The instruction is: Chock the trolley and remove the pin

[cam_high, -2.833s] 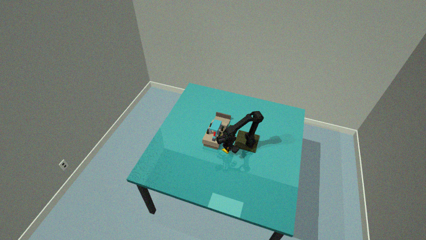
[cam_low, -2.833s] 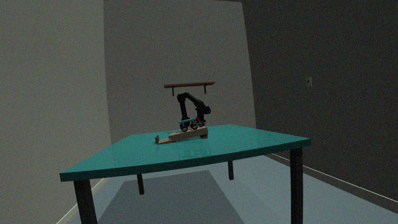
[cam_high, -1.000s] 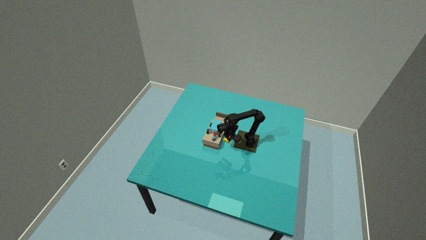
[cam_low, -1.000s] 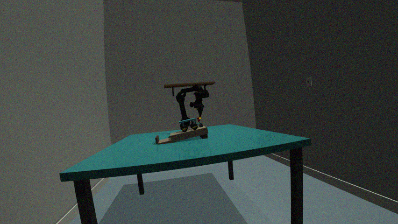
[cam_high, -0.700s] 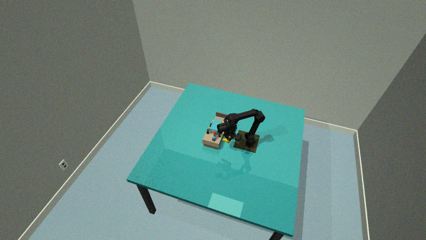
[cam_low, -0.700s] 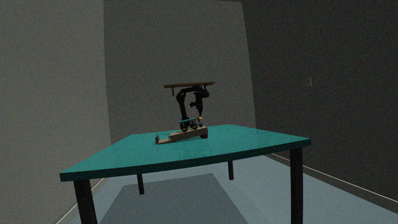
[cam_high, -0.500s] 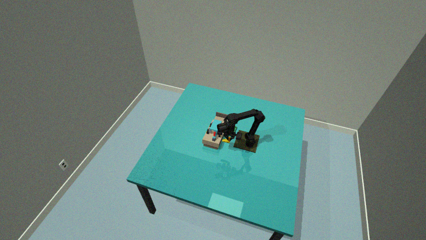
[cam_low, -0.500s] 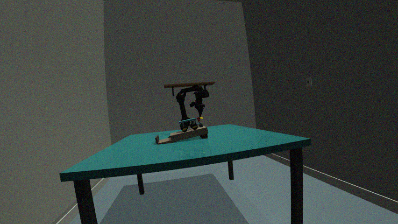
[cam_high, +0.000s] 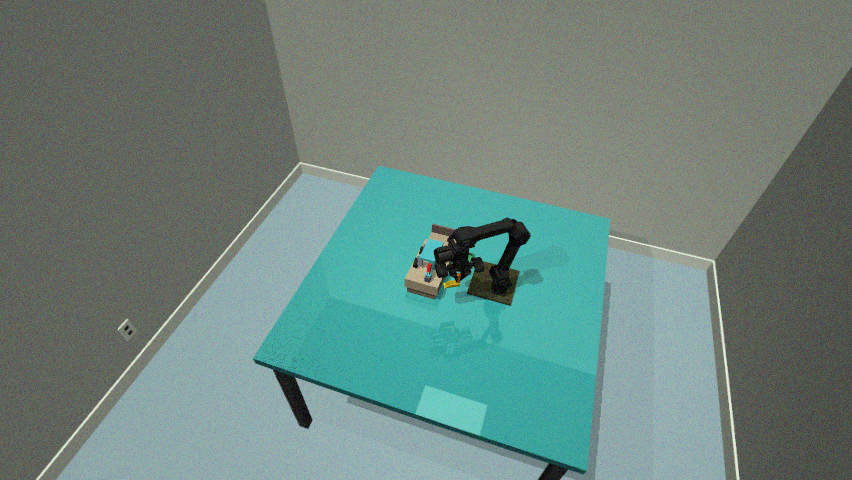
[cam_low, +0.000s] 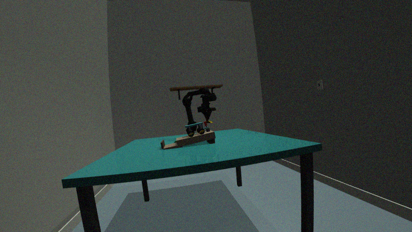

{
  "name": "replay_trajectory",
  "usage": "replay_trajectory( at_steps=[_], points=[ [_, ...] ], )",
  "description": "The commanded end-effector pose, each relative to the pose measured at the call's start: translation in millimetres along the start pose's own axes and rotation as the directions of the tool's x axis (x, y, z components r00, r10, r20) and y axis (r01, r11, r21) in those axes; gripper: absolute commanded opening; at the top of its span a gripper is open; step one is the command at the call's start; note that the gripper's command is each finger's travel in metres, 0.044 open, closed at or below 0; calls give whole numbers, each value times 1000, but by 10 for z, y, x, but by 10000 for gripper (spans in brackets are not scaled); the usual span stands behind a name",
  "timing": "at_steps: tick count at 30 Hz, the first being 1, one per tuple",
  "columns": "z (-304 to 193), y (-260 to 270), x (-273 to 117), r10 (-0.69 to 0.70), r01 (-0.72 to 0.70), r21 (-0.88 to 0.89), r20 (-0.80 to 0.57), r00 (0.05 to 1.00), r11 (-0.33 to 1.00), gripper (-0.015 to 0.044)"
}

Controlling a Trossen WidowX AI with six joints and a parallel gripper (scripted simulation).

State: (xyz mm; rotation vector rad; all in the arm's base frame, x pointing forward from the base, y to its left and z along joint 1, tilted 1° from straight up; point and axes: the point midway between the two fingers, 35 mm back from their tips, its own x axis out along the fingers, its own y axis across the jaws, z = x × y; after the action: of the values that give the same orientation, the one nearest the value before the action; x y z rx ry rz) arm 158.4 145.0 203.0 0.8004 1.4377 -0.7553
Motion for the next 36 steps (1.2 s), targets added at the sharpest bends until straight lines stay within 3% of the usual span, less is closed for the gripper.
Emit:
replay_trajectory(
  at_steps=[1, 13, 25, 36],
  points=[
    [-1, 1, -8, 2, -2, -101, -1, 1000, 995, 0],
    [-1, 2, -9, 0, 0, -489, -1, 1000, 872, 0],
    [-2, 3, -9, -2, 1, -802, 0, 1000, 598, 0],
    [44, -8, -5, -3, 2, -839, 1, 1000, 545, 0]
  ],
)
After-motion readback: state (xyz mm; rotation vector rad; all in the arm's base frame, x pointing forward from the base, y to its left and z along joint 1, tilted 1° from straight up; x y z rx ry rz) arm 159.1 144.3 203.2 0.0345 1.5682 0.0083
